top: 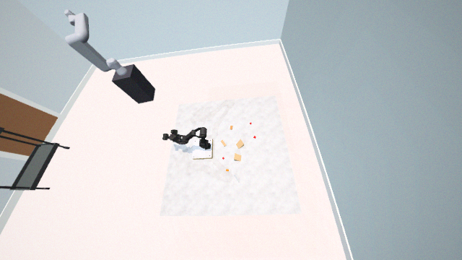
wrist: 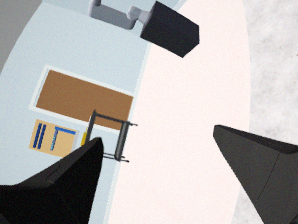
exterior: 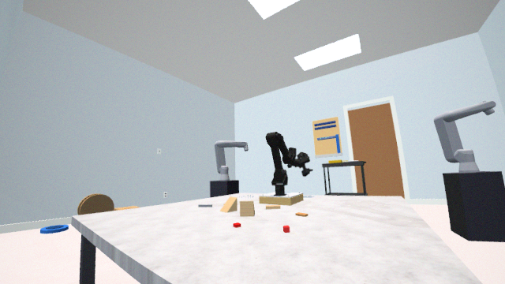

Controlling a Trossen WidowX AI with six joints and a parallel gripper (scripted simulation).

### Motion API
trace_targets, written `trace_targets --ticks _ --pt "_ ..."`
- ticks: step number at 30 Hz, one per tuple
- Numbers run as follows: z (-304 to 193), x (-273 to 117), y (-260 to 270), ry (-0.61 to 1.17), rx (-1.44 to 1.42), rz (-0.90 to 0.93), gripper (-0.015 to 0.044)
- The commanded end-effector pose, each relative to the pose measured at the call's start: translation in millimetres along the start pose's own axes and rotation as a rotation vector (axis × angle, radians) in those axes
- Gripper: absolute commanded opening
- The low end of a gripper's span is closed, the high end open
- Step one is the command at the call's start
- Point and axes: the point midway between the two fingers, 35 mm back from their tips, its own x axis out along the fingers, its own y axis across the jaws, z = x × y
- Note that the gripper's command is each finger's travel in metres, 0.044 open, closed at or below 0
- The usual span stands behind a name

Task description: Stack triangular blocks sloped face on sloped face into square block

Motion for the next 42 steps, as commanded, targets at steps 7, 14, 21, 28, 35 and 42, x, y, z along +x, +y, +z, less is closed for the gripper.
trace_targets --ticks 7,14,21,28,35,42 --pt "69.1 38.7 -40.0 -0.163 0.117 -0.205 0.0440" --pt "159.8 47.2 -105.2 -0.359 0.225 -0.448 0.0440" --pt "239.0 31.1 -155.6 -0.546 0.393 -0.609 0.0440" --pt "309.5 -9.4 -203.5 -0.736 0.566 -0.739 0.0440" --pt "376.8 -81.6 -261.4 -0.993 0.841 -0.882 0.0440" --pt "422.9 -191.5 -314.8 -1.308 1.177 -0.986 0.0440"
